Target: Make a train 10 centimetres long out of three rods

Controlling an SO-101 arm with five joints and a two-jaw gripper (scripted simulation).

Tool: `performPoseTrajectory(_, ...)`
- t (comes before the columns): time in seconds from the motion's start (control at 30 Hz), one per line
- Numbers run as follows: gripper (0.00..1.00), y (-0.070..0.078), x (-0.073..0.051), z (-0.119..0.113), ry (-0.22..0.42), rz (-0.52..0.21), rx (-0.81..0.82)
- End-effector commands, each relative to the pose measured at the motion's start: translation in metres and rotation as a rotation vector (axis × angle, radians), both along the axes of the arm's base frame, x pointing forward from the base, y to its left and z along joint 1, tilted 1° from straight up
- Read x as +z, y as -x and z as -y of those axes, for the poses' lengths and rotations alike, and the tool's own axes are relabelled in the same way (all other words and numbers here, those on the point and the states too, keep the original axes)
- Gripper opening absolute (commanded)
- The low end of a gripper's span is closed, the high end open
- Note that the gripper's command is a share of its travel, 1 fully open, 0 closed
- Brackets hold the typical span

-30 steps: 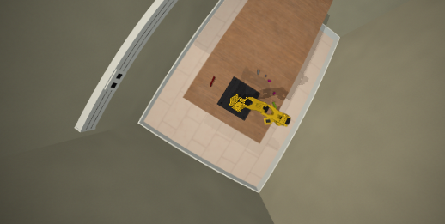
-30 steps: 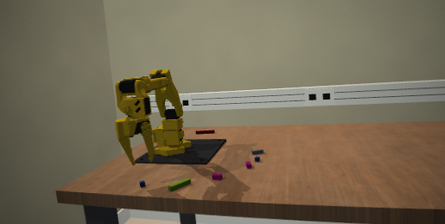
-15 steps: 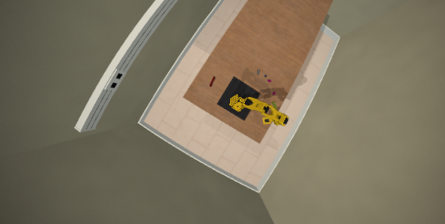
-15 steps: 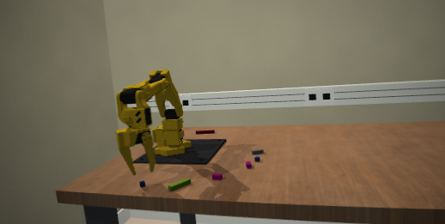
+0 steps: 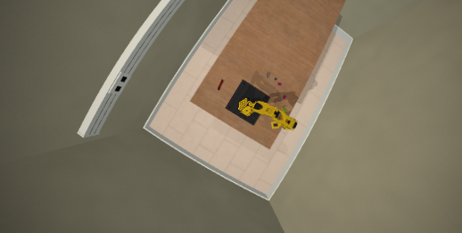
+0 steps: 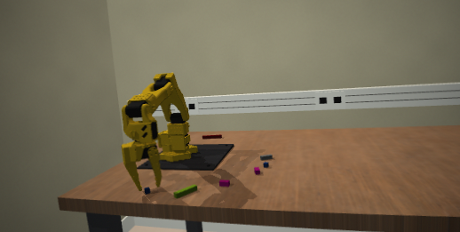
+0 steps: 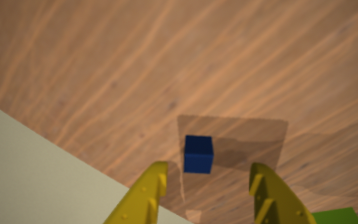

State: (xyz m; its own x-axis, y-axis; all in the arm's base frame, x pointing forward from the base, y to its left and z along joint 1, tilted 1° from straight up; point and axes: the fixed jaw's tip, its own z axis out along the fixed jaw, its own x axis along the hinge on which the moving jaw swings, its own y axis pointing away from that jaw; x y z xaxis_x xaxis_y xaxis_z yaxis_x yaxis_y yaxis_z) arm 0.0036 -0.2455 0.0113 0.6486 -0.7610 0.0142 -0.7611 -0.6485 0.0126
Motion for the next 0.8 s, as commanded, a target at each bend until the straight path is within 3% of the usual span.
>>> performPoseTrajectory(0.0, 0.19, 0.002, -0.0079, -0.0035, -0.022, 0.0, 0.003)
performPoseTrajectory(0.77, 0.19, 0.0022, -0.0133, -0.0077, -0.038, 0.0, 0.003)
